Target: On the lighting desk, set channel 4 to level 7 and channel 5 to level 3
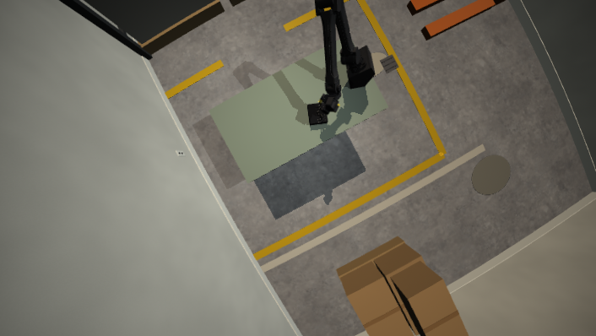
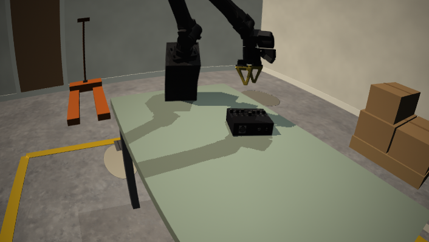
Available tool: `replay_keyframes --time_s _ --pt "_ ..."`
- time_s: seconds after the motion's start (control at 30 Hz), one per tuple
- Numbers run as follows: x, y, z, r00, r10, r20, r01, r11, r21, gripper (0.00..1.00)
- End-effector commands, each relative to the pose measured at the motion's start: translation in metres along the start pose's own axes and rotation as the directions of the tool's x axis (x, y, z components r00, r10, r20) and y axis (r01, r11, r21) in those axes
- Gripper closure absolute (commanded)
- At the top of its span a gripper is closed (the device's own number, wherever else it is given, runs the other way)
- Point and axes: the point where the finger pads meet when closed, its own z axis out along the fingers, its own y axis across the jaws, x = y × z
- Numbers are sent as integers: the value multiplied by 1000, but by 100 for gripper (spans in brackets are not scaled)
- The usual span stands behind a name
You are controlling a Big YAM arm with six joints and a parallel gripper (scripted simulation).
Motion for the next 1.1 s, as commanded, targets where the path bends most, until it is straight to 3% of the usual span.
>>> replay_keyframes --time_s 0.0,0.07,0.13,0.2,0.3,0.37,0.4,0.5,1.07 --pt "7 15 0 961 277 16 -277 961 22 0" --pt "13 16 0 930 366 29 -367 930 30 0" --pt "-4 17 -5 893 447 51 -449 893 24 0" --pt "16 19 0 851 523 55 -525 850 33 0" --pt "-1 20 -5 763 641 83 -644 764 19 0" --pt "-1 20 -5 763 641 83 -644 764 19 0" --pt "-1 20 -5 684 724 90 -728 685 15 0" --pt "-1 20 -5 590 802 97 -806 592 14 0" --pt "-1 19 -4 587 804 97 -808 589 14 0"
